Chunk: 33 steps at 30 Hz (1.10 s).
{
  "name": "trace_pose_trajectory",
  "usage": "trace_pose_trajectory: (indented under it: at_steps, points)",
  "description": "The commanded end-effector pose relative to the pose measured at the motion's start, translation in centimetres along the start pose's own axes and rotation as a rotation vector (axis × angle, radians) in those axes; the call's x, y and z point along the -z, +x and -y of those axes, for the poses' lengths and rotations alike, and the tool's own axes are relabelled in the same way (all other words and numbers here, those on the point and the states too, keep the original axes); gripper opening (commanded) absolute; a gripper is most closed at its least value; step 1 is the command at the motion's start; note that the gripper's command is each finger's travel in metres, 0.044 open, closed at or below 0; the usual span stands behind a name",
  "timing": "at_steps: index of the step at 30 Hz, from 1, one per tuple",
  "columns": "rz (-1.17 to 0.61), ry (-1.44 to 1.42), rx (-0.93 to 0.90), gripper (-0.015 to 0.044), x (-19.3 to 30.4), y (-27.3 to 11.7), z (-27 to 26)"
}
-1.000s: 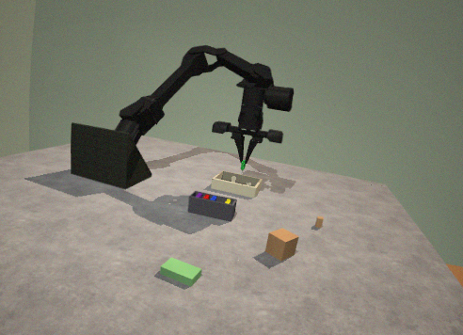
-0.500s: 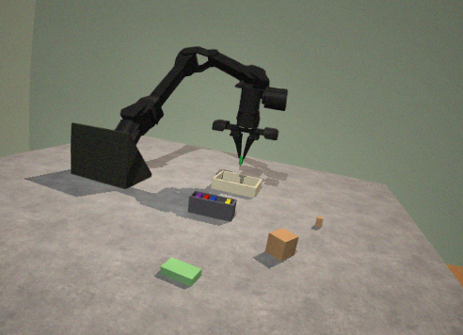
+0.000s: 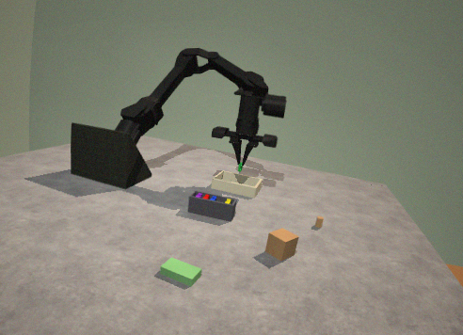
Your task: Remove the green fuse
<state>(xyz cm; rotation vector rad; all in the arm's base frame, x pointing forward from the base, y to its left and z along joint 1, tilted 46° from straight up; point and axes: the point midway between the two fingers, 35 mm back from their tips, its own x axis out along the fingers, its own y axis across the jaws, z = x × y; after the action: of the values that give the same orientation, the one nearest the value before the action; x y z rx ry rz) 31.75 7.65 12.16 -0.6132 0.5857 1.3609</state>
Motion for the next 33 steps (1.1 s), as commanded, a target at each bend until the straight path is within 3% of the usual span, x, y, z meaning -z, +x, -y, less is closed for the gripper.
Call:
trace_pose_trajectory:
  at_steps: [1,10,23,26,33]
  points:
    - [0.005,0.007,-0.003,0.0,0.0,0.8,-0.1]
    - [0.006,0.007,-0.002,0.0,0.0,1.8,-0.2]
    - [0.003,0.001,-0.001,0.033,-0.1,1.2,-0.1]
    - [0.004,0.007,-0.003,0.033,0.0,-1.9,-0.1]
    - [0.005,0.008,-0.003,0.033,0.0,-2.2,-0.2]
